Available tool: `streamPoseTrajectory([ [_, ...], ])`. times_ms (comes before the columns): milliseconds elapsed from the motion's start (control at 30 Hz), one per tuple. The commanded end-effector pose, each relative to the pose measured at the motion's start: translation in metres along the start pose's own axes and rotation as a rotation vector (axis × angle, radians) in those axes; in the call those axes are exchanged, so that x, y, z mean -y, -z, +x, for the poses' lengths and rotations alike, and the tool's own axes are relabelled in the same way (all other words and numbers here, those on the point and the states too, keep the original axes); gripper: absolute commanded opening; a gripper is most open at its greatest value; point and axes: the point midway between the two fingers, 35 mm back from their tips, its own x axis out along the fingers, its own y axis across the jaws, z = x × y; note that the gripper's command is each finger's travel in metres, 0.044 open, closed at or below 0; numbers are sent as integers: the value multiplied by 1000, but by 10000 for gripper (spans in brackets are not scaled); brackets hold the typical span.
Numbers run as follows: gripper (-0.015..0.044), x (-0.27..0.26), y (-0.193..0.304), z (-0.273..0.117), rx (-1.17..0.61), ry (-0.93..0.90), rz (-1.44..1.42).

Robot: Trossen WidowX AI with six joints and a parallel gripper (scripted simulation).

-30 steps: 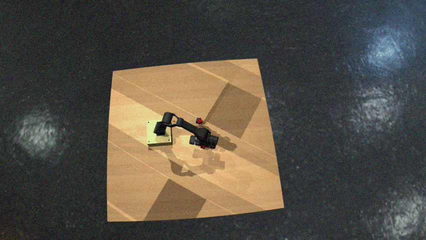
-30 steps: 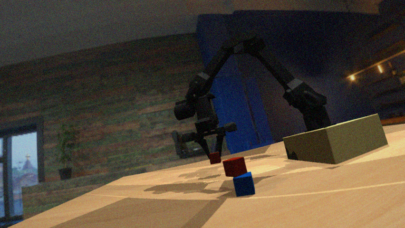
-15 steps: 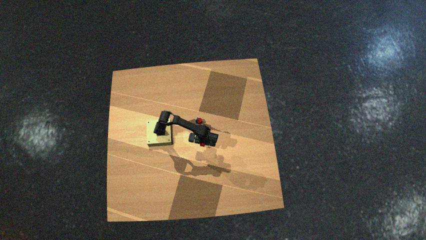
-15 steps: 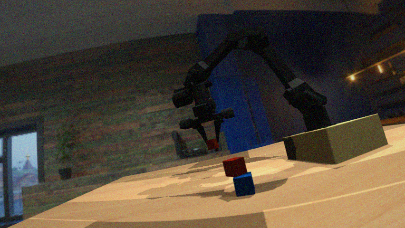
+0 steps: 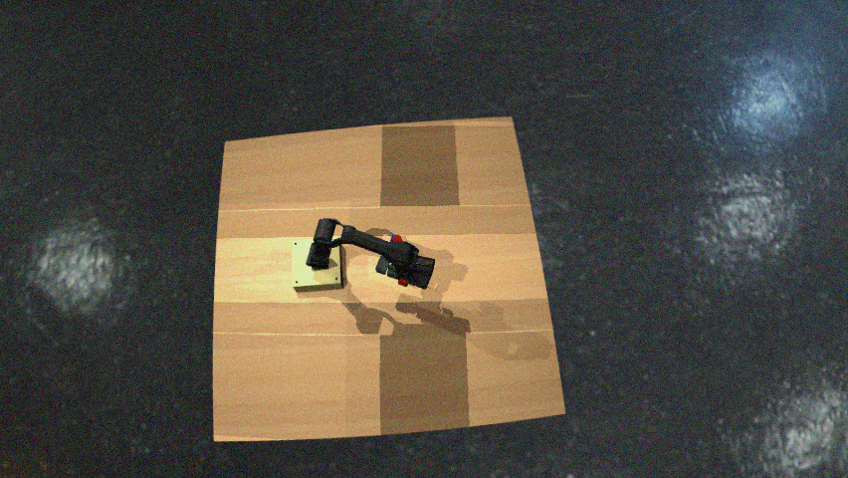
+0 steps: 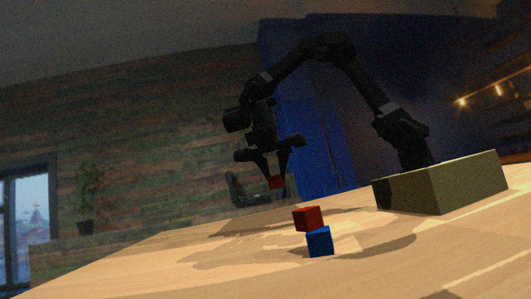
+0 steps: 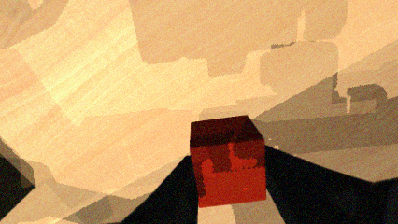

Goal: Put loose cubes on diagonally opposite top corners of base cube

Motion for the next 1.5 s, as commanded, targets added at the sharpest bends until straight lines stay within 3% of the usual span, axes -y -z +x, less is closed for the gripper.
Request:
streamPoseTrajectory([
  [0,105,-2,-9,-1,-1,4,92],
  [1467,105,-51,-115,3,9,-8,1266],
])
